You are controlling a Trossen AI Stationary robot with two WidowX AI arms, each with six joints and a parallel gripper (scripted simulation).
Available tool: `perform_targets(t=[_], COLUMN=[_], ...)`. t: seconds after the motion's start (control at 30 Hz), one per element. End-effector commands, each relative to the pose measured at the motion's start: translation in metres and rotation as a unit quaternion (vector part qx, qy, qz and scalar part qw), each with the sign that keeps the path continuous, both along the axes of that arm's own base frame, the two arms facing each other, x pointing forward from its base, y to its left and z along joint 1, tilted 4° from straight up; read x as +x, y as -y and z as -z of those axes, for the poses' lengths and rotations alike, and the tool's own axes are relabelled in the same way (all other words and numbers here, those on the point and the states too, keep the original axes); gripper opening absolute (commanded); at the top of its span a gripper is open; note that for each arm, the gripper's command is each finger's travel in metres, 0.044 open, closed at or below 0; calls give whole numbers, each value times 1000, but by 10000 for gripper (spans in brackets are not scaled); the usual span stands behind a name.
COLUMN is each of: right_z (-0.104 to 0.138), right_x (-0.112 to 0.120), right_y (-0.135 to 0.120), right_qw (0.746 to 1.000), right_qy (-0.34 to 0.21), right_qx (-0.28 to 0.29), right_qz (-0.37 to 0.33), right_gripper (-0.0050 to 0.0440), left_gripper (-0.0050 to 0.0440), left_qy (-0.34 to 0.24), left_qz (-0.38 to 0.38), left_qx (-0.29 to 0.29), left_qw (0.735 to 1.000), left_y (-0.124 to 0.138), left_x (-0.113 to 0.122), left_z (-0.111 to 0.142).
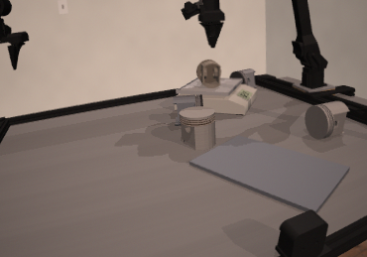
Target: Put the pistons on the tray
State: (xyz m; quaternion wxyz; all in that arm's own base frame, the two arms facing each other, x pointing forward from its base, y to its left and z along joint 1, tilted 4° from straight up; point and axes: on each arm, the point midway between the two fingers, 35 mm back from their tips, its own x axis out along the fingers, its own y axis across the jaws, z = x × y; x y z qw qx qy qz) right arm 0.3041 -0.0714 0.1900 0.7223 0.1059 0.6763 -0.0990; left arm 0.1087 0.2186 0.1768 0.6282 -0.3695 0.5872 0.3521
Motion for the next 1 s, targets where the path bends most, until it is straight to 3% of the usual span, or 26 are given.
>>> perform_targets(t=[0.0,0.53,0.6,0.97], right_z=[1,1,1,1], right_x=[3,3,3,3], right_y=[2,2,2,2], right_qw=[999,972,972,928], right_qy=[-4,-10,-10,-14], right_qx=[10,53,53,83], right_qz=[33,227,227,363], right_gripper=[378,378,378,378], left_gripper=[440,440,440,440], left_qy=[1,1,1,1], left_qz=[1,1,1,1], left_qx=[-1,-1,-1,-1], left_qw=[1000,1000,1000,1000], left_y=[0,0,0,0], left_x=[0,0,0,0], left_z=[0,0,0,0])
